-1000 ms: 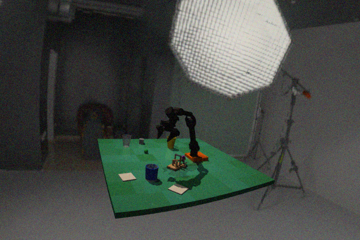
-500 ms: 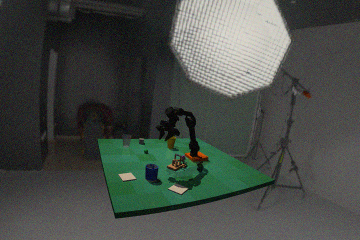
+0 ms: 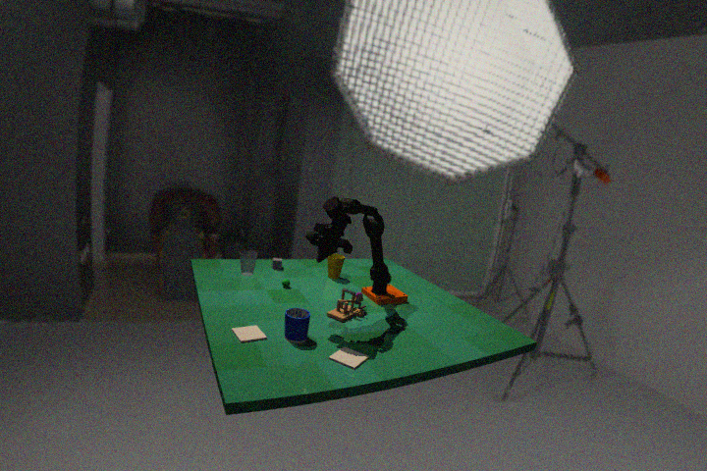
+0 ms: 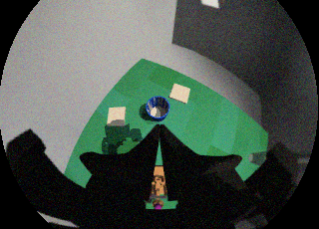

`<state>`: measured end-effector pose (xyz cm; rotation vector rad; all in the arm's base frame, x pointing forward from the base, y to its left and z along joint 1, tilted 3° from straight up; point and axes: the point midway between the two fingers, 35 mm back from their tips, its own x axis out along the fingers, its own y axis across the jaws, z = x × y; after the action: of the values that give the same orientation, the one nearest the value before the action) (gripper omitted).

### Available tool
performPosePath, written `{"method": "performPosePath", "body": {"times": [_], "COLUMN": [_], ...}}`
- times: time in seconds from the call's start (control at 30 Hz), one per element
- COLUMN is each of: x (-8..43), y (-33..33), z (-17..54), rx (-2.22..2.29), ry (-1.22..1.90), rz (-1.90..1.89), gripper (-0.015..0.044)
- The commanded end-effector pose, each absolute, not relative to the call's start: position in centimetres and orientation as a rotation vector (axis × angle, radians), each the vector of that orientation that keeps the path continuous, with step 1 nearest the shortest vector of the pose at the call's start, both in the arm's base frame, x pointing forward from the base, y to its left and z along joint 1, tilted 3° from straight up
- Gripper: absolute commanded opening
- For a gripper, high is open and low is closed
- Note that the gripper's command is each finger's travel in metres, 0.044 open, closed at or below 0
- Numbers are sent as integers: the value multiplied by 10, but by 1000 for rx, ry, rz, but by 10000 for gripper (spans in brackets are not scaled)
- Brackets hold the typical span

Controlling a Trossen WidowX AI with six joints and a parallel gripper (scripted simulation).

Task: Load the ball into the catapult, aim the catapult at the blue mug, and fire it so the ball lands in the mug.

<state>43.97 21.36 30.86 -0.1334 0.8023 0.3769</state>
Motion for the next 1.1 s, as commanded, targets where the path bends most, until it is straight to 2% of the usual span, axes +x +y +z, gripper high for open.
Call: {"method": "performPosePath", "body": {"times": [0.0, 1.07], "x": [438, 285], "y": [215, 226], "z": [306, 181], "rx": [-146, -1023], "ry": [810, 1179], "rz": [374, 581], "gripper": [0, 0]}}
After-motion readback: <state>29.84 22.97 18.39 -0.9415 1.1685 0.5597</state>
